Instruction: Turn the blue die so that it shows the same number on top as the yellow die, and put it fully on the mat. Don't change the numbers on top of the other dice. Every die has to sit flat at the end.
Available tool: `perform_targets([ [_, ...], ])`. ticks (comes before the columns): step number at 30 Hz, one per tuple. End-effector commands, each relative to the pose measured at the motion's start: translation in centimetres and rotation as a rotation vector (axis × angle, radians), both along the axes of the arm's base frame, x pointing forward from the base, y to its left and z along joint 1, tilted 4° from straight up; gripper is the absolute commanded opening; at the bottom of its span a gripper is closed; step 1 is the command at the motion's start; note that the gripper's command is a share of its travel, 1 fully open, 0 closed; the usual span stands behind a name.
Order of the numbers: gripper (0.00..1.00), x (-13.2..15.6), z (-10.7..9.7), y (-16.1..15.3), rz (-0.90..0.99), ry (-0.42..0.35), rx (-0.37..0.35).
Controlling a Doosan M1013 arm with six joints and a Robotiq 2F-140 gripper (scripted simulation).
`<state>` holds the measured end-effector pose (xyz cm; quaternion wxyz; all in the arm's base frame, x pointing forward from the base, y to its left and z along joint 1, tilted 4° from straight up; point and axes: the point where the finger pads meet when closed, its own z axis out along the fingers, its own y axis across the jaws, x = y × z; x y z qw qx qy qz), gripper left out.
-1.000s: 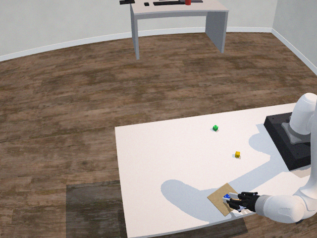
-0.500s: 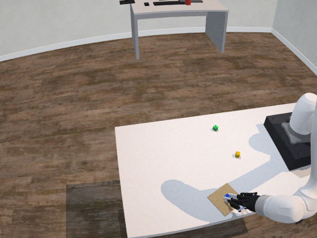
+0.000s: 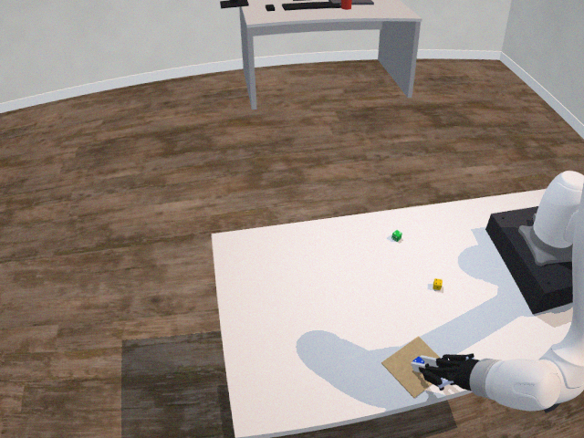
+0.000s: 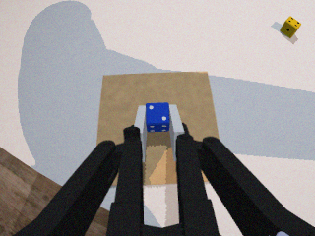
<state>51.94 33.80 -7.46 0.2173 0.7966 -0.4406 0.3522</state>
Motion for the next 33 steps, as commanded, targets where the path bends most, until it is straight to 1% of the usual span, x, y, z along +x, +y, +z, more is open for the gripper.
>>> perform_targets([
  [1,0.21,0.1,-0.1,-0.2,0.000,-0.003,0.000],
  [20,0.21,0.1,0.0,-0.2,0.000,-0.003,0.000],
  [25,0.21,0.1,1.0,-0.1,0.000,-0.003,0.000],
  [30,0.21,0.1,2.9,0.1,0.000,-0.003,0.000],
  [32,0.21,0.1,2.9,0.1,0.000,-0.003,0.000],
  [33,0.21,0.1,3.3,0.1,0.000,-0.003,0.000],
])
